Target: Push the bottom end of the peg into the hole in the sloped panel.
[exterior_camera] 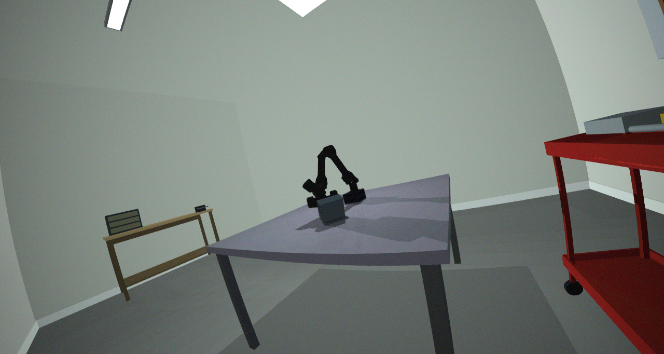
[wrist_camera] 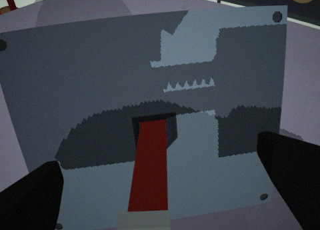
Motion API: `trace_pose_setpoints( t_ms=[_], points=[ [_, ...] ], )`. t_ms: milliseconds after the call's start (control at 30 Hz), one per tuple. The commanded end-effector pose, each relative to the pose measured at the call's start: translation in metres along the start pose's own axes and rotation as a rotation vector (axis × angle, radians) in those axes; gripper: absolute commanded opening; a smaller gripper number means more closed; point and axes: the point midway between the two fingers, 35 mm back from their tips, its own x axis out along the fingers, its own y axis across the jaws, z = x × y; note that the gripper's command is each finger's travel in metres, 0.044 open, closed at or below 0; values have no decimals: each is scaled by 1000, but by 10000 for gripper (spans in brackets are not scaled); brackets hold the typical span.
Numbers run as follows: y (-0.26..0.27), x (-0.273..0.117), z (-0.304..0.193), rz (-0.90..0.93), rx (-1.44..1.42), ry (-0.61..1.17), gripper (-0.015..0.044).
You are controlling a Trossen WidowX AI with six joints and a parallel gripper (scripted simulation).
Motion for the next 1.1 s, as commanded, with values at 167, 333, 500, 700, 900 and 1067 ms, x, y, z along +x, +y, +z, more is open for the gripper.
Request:
trace_pose_setpoints(
  t_ms=[167, 333, 500, 700, 900, 1067],
  points=[
    [-2, -15, -1, 1, -3, 7, 440],
    [-3, -23, -2, 2, -3, 11, 440],
    [-4, -30, -3, 3, -2, 14, 440],
    [-4, -39, -4, 3, -1, 17, 440],
    [-5, -48, -5, 4, 0, 19, 440],
    [-5, -55, -6, 4, 1, 20, 440]
  ],
)
